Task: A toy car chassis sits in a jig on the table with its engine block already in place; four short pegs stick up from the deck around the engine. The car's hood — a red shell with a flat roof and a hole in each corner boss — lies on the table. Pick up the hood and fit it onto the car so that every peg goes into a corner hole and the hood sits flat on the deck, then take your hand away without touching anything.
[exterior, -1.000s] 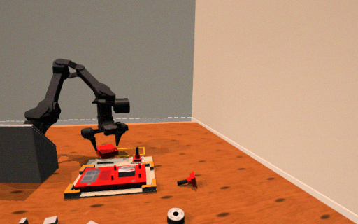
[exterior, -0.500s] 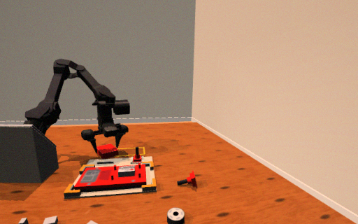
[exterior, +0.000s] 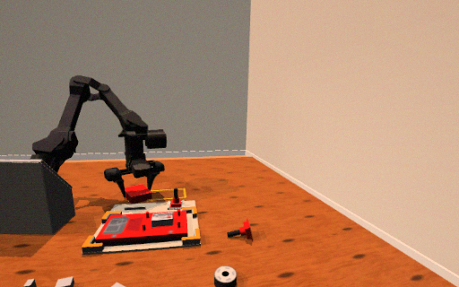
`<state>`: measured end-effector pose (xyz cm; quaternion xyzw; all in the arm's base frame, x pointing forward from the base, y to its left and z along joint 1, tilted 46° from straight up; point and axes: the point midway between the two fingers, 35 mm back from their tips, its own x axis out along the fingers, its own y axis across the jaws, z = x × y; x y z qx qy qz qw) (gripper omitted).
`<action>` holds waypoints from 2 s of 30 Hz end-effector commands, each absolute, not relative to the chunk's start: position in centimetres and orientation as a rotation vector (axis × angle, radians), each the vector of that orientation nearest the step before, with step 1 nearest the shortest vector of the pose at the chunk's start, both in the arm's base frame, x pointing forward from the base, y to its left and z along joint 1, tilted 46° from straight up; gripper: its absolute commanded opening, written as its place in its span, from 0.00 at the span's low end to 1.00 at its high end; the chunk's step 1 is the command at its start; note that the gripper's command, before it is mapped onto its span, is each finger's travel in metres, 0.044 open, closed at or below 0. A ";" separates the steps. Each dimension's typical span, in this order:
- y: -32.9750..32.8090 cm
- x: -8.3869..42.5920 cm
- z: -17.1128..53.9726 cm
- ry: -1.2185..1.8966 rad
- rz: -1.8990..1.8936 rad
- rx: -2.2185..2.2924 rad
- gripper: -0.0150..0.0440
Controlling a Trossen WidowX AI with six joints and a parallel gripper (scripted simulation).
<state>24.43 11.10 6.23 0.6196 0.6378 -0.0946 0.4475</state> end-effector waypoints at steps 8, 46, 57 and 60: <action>11.1 24.4 6.3 1.579 -0.233 1.533 0.78; 6.2 23.3 11.0 1.578 -0.238 1.532 0.25; 4.7 23.0 12.5 1.579 -0.239 1.531 0.25; 4.4 22.9 12.8 1.579 -0.239 1.531 0.25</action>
